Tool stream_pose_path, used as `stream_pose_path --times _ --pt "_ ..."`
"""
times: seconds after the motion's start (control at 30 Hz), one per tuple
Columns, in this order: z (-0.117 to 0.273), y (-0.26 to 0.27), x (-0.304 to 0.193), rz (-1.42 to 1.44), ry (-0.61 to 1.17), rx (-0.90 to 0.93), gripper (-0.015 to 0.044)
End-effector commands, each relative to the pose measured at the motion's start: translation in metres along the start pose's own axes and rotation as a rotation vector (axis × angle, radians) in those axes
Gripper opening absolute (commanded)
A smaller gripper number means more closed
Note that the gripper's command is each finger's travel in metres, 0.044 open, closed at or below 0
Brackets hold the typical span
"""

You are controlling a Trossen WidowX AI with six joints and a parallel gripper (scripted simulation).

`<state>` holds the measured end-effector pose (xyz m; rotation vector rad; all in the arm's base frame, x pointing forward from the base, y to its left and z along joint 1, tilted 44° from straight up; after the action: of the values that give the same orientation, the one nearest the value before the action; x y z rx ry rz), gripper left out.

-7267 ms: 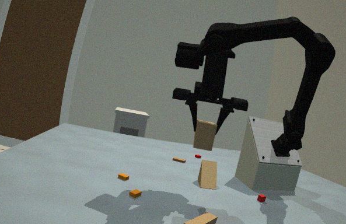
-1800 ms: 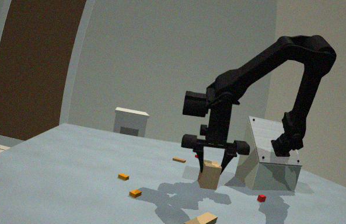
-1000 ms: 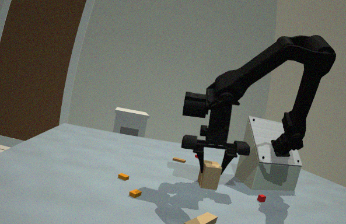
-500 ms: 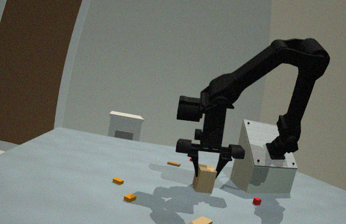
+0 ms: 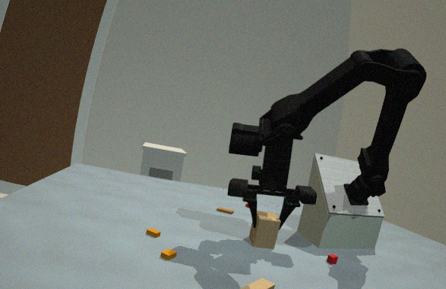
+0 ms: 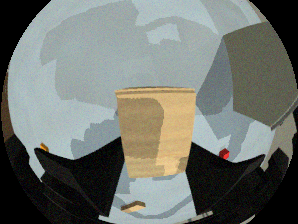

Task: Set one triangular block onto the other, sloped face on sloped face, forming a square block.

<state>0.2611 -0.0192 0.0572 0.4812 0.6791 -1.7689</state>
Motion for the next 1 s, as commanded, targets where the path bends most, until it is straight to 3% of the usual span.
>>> stream_pose_path --times 0.0,0.17,0.73,0.97 --pt "0.0001 0.0002 -0.0002 0.005 0.006 -0.001 0.0" --pt "0.0001 0.0002 -0.0001 0.004 0.006 -0.002 0.0" --pt "-0.0001 0.0 0.0001 0.001 0.0 0.0 0.044" --pt "-0.0001 0.0 0.0001 0.001 0.0 0.0 0.044"
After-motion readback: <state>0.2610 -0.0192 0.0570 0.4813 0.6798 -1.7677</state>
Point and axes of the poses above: the point midway between the two fingers, 35 mm back from their tips, its own z axis back along the fingers, its own y axis across the jaws, x = y × z, the point moved 10 cm from there along z, back along the fingers
